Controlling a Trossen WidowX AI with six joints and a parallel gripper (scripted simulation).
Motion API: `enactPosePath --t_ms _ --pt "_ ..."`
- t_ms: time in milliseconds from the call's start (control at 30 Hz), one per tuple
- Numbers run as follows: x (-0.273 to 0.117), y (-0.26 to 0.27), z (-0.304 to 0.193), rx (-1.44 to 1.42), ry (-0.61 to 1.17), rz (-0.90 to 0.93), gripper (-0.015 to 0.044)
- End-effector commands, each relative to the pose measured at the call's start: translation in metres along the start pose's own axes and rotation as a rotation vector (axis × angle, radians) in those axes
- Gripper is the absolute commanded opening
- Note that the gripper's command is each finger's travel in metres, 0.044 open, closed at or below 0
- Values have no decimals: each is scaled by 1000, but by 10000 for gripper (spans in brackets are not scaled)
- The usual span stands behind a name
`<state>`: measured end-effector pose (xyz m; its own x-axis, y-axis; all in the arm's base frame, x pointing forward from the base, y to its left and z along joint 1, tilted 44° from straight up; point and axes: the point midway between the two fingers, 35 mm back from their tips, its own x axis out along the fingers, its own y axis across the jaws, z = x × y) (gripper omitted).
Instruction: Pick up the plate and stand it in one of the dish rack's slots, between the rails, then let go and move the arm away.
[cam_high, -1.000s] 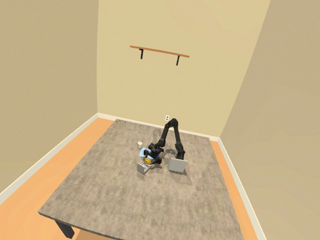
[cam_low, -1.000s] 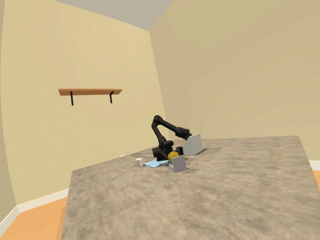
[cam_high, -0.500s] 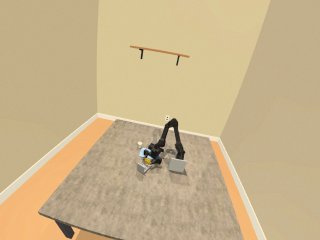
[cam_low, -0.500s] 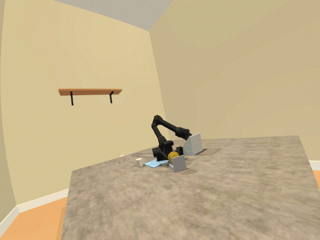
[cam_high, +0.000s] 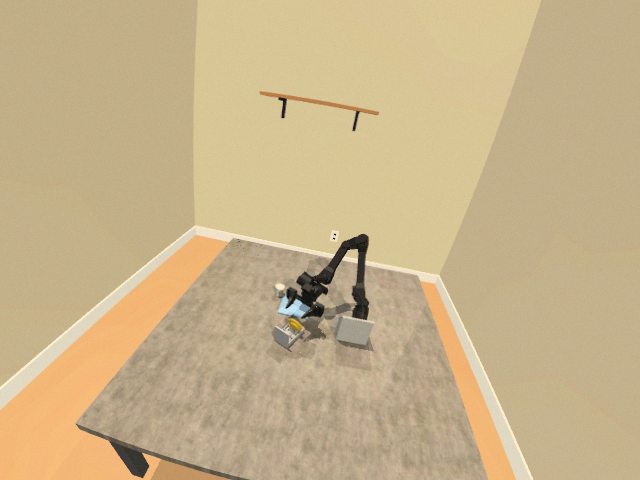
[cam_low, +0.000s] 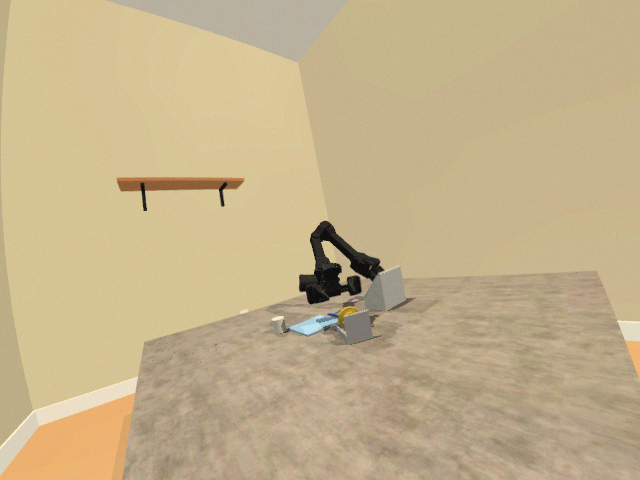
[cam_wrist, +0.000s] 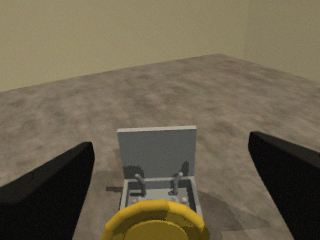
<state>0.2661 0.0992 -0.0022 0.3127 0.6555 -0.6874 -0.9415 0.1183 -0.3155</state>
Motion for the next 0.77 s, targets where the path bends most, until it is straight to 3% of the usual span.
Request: enactPosePath --t_ms 0,233,733 --pt "-4 1 38 12 -6 -6 400" --pt "-5 -1 54 33 -3 -3 400" --pt "3 14 57 401 318 89 400"
